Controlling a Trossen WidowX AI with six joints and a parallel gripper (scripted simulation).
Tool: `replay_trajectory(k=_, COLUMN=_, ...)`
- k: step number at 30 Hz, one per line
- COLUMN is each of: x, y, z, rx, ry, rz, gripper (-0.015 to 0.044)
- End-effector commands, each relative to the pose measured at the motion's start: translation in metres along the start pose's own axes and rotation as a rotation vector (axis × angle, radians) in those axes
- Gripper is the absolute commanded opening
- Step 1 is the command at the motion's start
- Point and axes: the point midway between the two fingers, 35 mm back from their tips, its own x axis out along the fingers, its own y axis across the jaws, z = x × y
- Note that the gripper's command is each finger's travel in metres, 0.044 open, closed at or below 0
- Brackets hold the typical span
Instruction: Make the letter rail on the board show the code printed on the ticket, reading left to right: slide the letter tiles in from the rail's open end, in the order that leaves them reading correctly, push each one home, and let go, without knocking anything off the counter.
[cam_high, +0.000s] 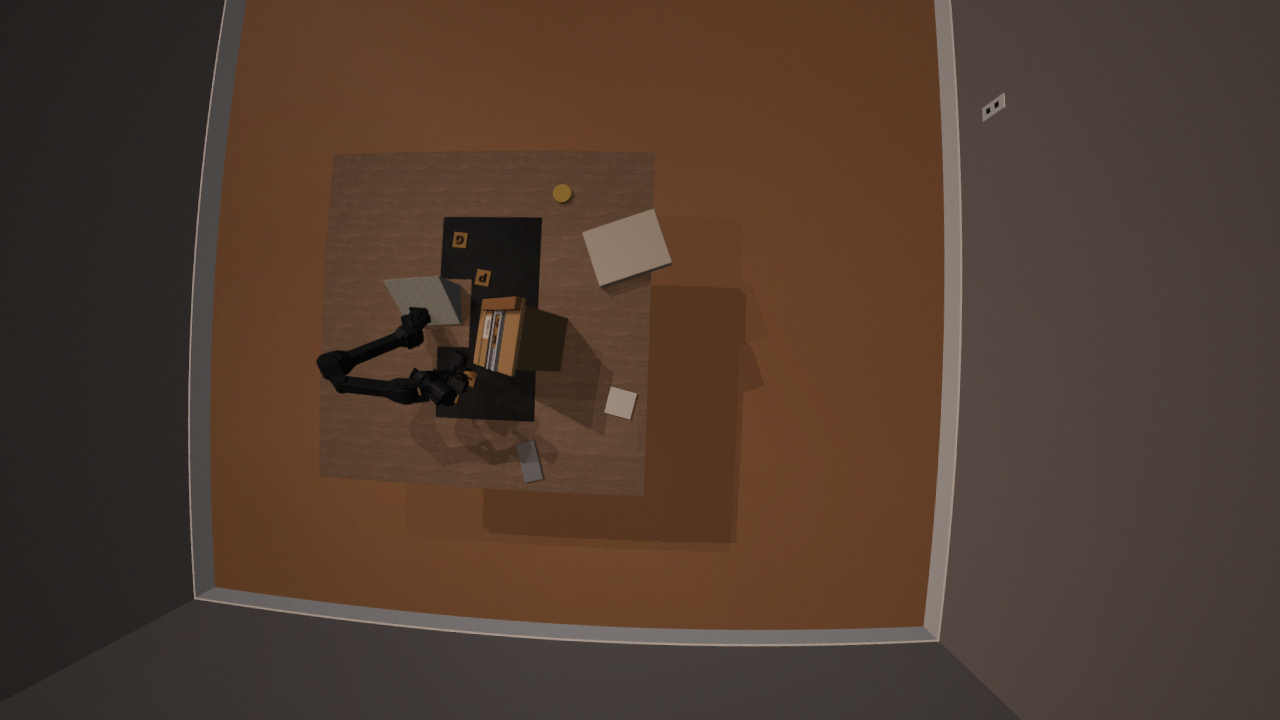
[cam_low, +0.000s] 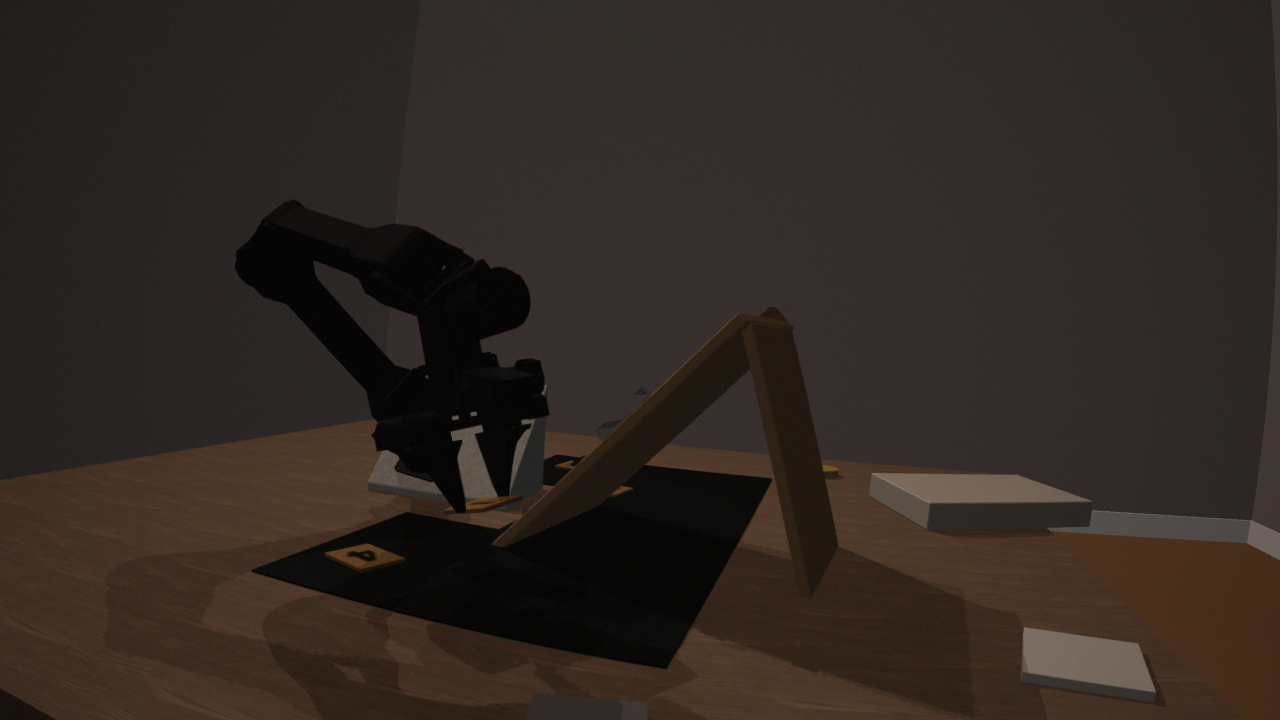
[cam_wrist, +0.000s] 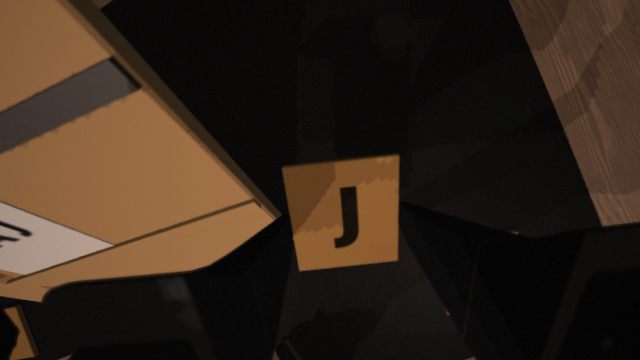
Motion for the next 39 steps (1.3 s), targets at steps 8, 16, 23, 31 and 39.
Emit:
replay_trajectory(k=8, x=-0.034, y=-0.004, z=0.087, rx=-0.153, ry=-0.346, rz=0.05, gripper=0.0)
replay_trajectory(k=16, x=-0.062, y=-0.012, z=0.132, rx=-0.237, ry=-0.545, rz=0.028, gripper=0.0)
replay_trajectory(k=23, x=-0.062, y=-0.012, z=0.131, rx=-0.237, ry=-0.545, rz=0.028, gripper=0.0)
replay_trajectory(k=31, x=-0.063, y=-0.012, z=0.132, rx=-0.237, ry=-0.545, rz=0.028, gripper=0.0)
replay_trajectory(k=39, x=-0.063, y=-0.012, z=0.132, rx=-0.237, ry=-0.545, rz=0.028, gripper=0.0)
